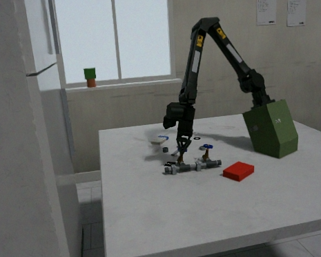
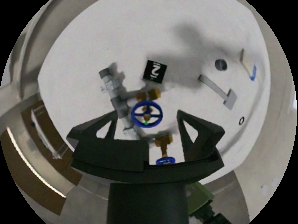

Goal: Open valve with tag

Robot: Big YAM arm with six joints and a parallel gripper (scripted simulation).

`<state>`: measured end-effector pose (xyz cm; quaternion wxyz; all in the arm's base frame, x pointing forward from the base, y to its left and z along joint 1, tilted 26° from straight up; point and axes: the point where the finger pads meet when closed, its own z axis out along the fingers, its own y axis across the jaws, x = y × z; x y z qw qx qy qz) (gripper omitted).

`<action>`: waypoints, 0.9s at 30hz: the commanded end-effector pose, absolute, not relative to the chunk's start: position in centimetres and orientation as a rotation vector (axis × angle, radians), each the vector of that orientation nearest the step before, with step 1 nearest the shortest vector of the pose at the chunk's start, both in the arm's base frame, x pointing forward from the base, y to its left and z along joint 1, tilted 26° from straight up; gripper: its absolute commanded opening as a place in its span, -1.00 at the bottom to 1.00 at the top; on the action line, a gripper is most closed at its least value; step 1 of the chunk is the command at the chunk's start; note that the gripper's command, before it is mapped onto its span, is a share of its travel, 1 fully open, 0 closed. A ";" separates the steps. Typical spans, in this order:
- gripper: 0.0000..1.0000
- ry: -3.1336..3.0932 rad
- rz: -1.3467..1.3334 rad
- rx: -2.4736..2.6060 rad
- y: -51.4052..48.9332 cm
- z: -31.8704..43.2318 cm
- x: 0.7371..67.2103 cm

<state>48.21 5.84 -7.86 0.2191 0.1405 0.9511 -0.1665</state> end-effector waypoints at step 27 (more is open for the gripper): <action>1.00 1.978 -0.081 1.656 5.6 -8.1 49.2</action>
